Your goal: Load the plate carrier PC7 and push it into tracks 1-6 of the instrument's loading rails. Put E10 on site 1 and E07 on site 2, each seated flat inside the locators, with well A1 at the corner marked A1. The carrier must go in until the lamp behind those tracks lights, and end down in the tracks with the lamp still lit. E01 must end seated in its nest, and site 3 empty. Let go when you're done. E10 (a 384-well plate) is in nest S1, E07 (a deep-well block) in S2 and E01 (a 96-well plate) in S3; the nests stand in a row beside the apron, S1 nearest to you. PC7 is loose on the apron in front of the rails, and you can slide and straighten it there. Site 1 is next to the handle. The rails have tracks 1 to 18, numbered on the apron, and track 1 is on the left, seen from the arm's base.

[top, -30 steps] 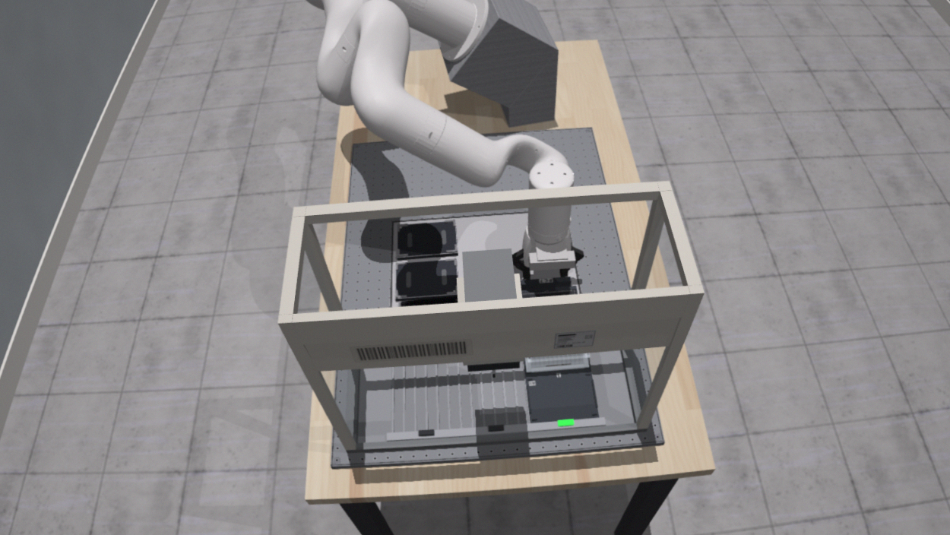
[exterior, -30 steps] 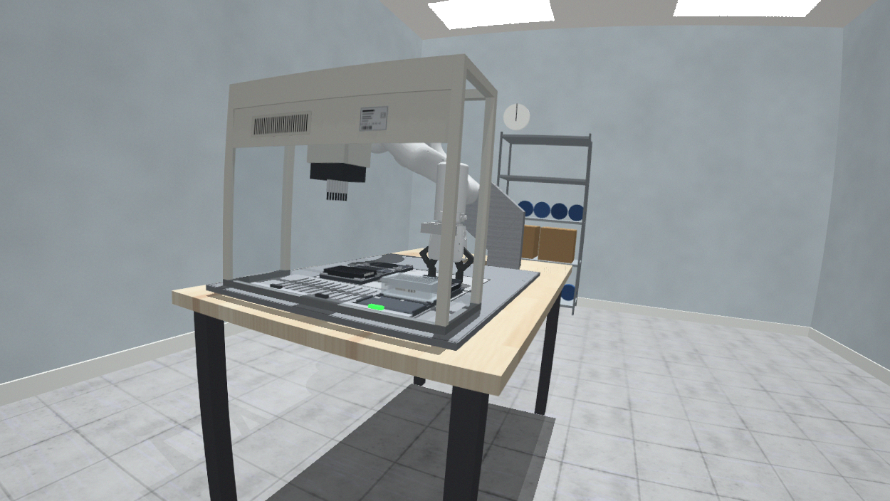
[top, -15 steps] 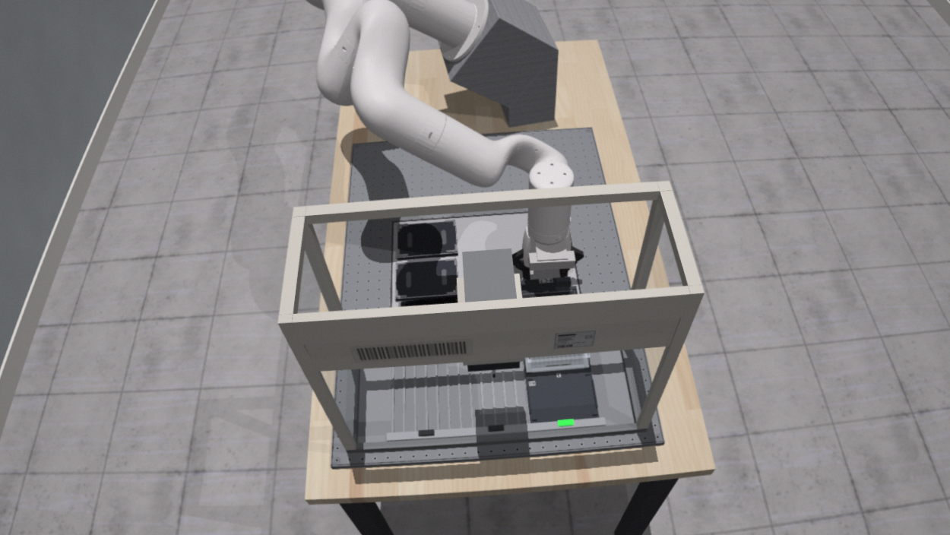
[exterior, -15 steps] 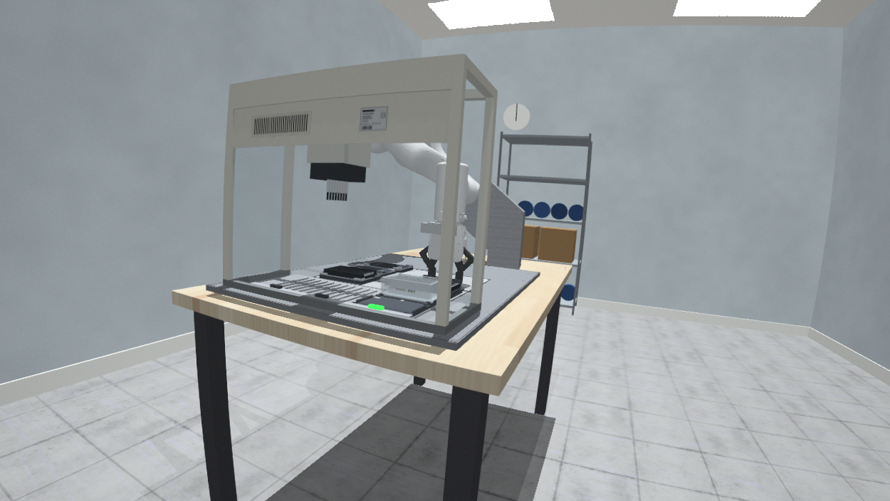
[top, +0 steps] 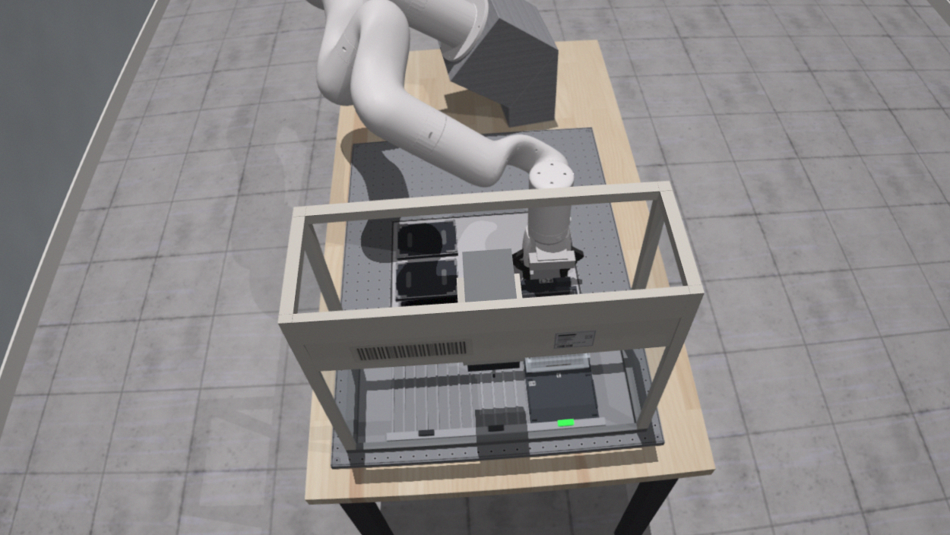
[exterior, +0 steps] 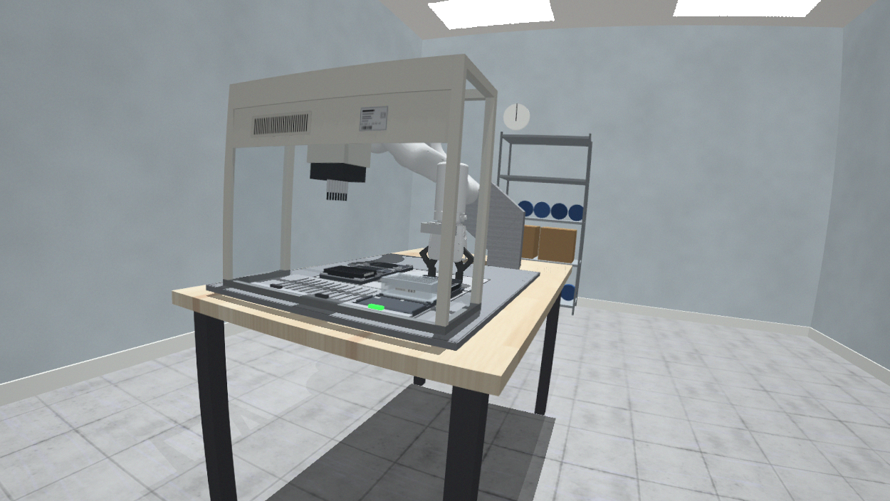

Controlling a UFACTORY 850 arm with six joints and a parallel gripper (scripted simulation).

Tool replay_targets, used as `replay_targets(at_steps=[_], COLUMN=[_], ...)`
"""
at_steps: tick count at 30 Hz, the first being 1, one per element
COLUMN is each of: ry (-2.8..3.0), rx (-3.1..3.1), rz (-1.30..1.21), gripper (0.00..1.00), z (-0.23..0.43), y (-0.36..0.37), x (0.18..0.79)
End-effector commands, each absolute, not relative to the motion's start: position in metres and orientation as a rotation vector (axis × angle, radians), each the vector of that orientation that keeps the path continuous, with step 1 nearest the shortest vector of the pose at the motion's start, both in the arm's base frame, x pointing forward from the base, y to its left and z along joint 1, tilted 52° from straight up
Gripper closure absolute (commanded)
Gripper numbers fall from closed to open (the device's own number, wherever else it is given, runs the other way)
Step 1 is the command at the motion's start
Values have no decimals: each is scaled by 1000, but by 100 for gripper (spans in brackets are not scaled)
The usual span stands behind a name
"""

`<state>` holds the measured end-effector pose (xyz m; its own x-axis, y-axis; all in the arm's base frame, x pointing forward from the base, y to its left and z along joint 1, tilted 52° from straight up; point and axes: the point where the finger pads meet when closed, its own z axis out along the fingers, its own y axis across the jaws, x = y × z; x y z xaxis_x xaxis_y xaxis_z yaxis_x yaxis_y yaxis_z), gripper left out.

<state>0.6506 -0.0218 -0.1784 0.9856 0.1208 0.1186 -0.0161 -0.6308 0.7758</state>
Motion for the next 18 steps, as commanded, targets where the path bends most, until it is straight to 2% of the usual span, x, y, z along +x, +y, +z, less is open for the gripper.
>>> replay_targets(at_steps=[1,18], ry=[73,73], rx=[2246,2246], rz=[200,200], gripper=[18,18], z=[-178,-179], y=[-21,-22], x=[651,644])
